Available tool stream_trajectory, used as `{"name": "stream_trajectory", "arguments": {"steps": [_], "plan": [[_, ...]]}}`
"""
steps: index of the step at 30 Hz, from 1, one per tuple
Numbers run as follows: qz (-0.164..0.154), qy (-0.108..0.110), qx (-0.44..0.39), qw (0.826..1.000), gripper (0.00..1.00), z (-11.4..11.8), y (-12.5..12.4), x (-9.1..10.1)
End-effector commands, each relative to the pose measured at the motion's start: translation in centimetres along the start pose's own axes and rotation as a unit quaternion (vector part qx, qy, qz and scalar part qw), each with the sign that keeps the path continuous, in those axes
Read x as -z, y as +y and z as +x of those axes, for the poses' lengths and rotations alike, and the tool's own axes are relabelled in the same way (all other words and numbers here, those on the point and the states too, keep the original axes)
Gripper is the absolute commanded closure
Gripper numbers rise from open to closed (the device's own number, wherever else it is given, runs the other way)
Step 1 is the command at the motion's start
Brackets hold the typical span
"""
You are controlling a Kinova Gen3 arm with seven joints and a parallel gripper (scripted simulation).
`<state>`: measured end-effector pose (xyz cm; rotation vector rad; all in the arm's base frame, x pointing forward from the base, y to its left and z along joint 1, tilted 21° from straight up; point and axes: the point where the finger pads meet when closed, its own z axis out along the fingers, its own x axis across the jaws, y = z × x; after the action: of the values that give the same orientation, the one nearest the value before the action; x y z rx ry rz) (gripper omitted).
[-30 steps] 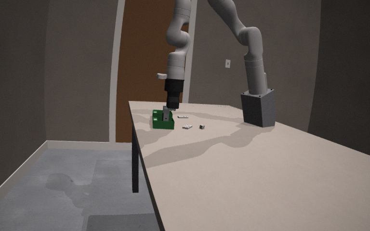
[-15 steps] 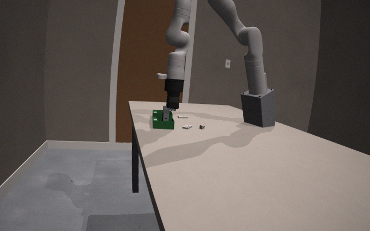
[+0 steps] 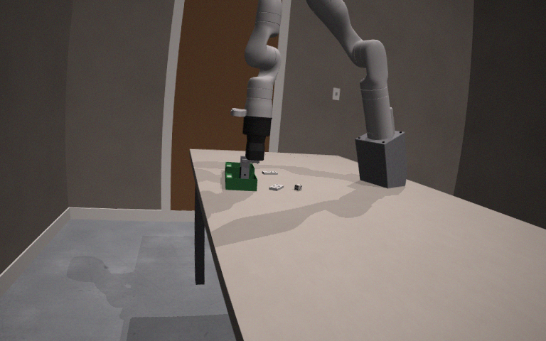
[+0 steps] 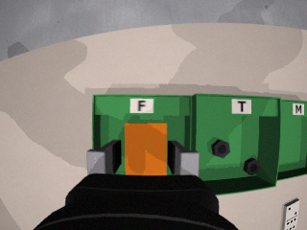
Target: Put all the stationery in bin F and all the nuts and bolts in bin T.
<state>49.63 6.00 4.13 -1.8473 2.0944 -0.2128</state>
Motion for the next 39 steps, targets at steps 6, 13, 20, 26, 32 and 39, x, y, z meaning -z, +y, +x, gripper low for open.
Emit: {"name": "stream_trajectory", "arguments": {"steps": [6,13,20,26,32,39], "plan": [[0.001,0.000,0.000,1.000,0.13,0.0,-0.1,0.1],[0.001,0.000,0.000,1.000,0.13,0.0,-0.1,0.1],[0.001,0.000,0.000,1.000,0.13,0.0,-0.1,0.7],[0.001,0.000,0.000,1.000,0.13,0.0,-0.1,1.5],[0.001,0.000,0.000,1.000,0.13,0.0,0.0,2.3],[0.001,0.000,0.000,1.000,0.13,0.0,0.0,3.0]]}}
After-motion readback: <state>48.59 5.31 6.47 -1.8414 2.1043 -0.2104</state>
